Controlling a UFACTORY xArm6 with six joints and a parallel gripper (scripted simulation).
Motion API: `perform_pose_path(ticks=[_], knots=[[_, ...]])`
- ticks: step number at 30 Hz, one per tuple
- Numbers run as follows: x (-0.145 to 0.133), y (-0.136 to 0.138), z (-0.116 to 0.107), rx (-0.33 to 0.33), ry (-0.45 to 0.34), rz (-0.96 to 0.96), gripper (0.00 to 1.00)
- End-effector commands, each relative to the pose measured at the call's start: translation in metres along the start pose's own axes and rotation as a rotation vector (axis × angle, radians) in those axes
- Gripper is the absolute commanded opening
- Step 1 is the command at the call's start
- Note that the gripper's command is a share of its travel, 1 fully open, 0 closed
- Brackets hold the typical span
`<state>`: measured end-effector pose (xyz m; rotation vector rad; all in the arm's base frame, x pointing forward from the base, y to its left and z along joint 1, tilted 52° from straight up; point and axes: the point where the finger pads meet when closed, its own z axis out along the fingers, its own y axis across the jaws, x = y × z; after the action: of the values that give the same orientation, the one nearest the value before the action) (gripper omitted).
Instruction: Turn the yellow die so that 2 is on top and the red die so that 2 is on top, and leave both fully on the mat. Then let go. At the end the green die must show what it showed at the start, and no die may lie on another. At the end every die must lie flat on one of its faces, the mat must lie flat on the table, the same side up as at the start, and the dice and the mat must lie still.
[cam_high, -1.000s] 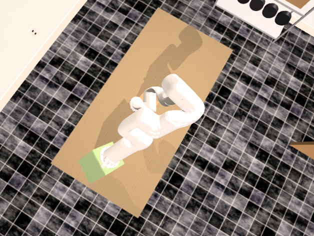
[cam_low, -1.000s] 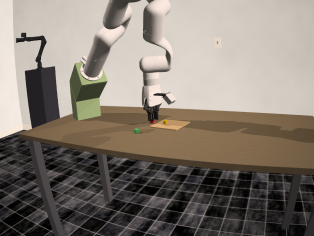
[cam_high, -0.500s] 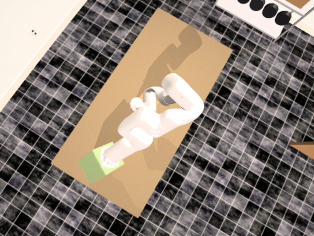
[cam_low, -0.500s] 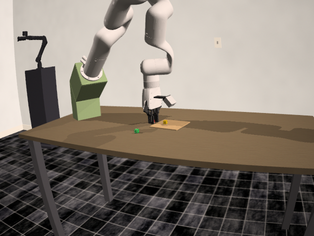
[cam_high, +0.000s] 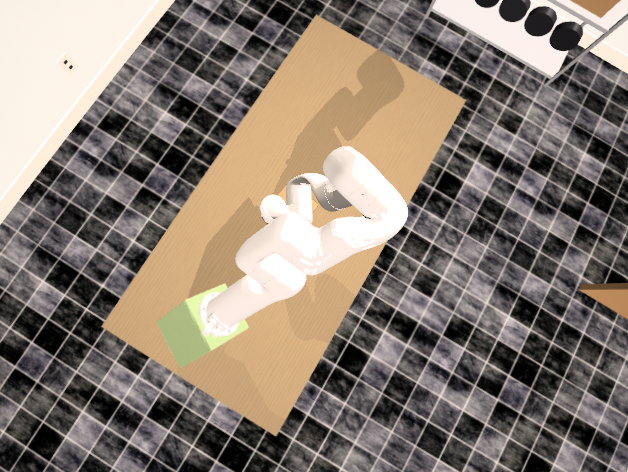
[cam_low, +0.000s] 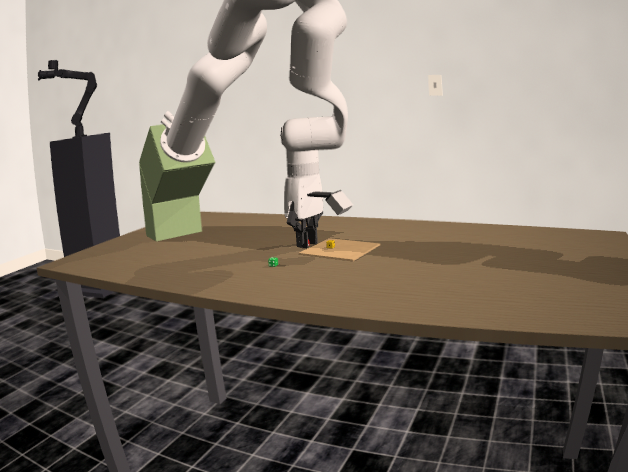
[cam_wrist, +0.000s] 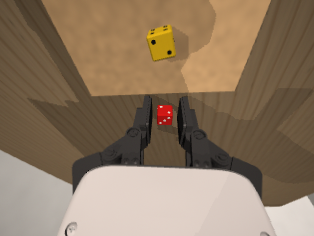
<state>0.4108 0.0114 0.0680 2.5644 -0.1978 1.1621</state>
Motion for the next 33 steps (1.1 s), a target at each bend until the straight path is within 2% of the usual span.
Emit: perform_pose_path(ticks=[1, 21, 22, 33], knots=[[0.0002, -0.0003, -0.0003, 0.001, 0.000, 0.000, 0.31], [0.0002, -0.0003, -0.0003, 0.001, 0.000, 0.000, 0.31], [0.0002, -0.0003, -0.0003, 0.001, 0.000, 0.000, 0.11], [0.0002, -0.0003, -0.0003, 0.001, 0.000, 0.000, 0.11]])
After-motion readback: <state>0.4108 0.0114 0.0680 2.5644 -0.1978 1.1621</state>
